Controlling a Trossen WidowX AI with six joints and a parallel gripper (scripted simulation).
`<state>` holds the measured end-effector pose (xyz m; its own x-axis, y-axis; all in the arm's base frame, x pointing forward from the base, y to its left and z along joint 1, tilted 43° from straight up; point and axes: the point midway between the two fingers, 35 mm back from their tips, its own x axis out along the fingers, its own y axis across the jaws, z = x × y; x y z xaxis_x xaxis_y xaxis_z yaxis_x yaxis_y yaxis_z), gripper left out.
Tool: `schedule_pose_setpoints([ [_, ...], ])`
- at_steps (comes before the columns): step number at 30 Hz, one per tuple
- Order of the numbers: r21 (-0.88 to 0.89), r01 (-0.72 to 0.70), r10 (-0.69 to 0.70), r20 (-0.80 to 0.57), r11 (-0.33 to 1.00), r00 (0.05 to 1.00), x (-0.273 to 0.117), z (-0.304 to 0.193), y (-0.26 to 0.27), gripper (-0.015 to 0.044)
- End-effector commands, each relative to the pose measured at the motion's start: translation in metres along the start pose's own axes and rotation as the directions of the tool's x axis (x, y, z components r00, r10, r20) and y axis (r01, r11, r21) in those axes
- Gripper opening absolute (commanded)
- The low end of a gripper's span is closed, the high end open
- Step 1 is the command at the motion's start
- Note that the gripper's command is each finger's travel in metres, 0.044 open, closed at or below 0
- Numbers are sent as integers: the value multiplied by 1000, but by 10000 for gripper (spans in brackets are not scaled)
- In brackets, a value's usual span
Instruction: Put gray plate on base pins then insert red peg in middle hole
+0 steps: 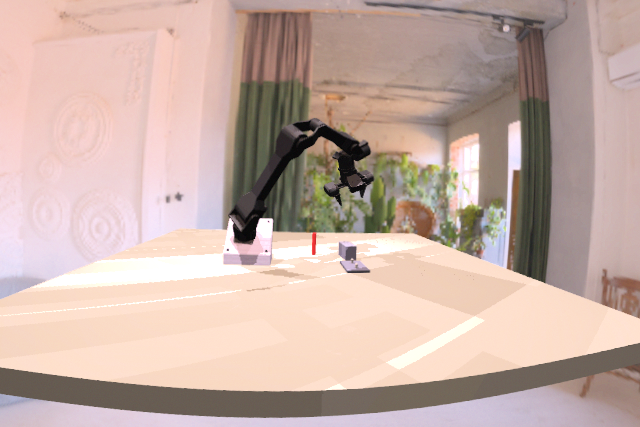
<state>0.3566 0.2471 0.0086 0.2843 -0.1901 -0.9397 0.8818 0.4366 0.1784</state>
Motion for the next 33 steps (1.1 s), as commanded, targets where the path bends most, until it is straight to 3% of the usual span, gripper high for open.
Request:
schedule_pose_setpoints([
  [1, 195, 269, -325, 364, 943, 873, -1, 74, -45, 440],
  [17, 215, 287, -353, 405, 933, 844, -5, 80, -52, 440],
  [24, 215, 286, -352, 407, 934, 843, 48, 106, -74, 440],
  [33, 216, 286, -352, 408, 934, 843, 59, 114, -74, 440],
])
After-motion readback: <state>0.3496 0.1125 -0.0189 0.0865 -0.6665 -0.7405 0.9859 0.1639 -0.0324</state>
